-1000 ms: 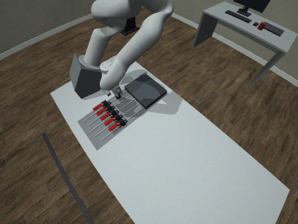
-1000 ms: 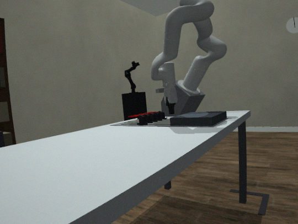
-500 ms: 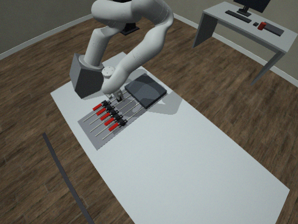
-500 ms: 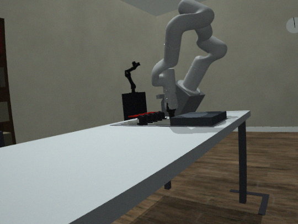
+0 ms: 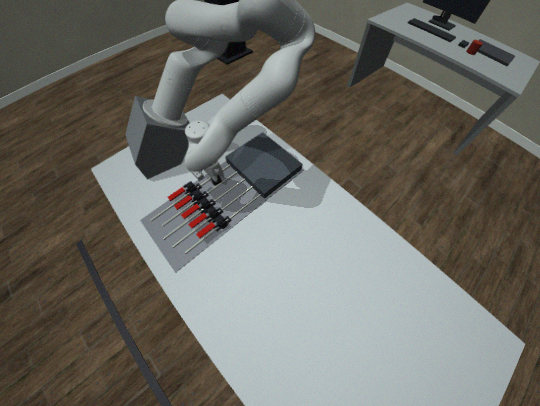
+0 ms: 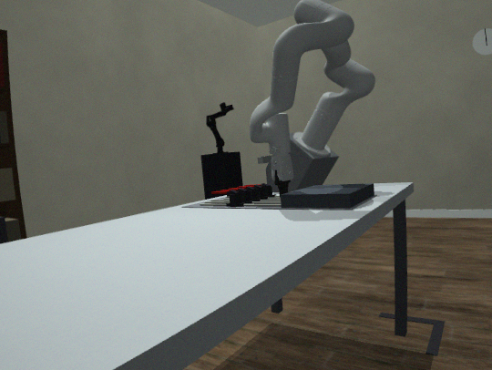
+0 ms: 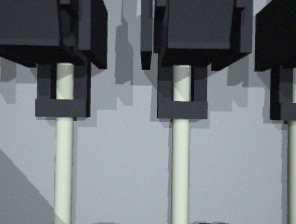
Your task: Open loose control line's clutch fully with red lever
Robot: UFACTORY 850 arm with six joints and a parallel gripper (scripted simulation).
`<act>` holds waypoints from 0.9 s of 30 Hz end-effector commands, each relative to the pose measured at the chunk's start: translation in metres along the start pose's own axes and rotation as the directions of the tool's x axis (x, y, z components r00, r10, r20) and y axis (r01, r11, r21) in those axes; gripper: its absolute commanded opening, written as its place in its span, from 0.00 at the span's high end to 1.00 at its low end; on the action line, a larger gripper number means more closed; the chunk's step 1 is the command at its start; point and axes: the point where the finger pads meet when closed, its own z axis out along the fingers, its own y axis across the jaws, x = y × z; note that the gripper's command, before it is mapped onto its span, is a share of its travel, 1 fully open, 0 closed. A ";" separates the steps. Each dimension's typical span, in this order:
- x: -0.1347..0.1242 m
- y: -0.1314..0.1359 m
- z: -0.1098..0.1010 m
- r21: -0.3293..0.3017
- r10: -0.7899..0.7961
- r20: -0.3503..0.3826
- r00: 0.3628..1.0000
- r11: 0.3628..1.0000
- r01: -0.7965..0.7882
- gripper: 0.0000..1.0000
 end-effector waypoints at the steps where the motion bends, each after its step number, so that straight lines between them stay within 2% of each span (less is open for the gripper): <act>1: 0.000 -0.001 0.000 0.001 0.000 0.000 1.000 1.000 0.000 1.00; 27: 0.000 -0.024 0.000 0.001 0.000 0.000 1.000 1.000 0.000 1.00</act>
